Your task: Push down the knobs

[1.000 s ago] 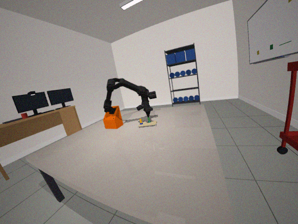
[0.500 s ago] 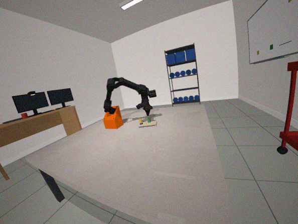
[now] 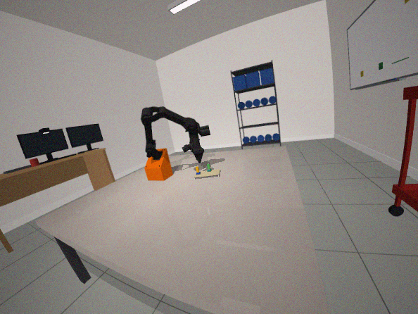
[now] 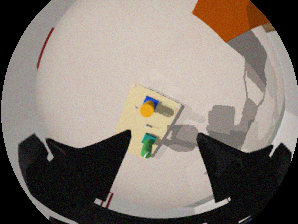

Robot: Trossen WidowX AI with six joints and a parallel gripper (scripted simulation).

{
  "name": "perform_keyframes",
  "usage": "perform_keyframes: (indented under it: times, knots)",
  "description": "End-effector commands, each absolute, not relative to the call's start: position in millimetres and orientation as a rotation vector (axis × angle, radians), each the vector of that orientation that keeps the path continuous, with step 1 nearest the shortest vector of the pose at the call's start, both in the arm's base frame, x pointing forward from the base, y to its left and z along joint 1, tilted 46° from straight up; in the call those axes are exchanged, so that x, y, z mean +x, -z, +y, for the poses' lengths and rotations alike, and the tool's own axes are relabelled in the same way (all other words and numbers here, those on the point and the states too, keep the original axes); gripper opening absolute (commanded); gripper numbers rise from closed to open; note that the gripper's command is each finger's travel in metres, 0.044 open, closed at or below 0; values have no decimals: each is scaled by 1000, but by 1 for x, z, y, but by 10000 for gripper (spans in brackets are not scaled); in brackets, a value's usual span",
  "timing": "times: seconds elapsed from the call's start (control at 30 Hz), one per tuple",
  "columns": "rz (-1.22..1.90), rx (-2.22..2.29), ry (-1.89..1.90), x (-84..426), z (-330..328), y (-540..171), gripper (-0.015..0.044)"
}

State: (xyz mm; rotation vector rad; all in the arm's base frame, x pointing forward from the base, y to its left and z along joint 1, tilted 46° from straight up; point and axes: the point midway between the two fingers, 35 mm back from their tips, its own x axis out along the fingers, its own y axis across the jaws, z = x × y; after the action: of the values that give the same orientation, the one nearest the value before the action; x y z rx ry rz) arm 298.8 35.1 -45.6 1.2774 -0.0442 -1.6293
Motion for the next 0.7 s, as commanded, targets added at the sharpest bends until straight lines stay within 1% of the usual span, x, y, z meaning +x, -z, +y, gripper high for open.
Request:
perform_keyframes:
  times: [0.0,0.17,0.67]
  knots:
    - [-38,1290,1624,262,32,35,440]
    - [-38,1289,1624,213,17,27,440]
    - [-38,1289,1624,211,17,26,440]
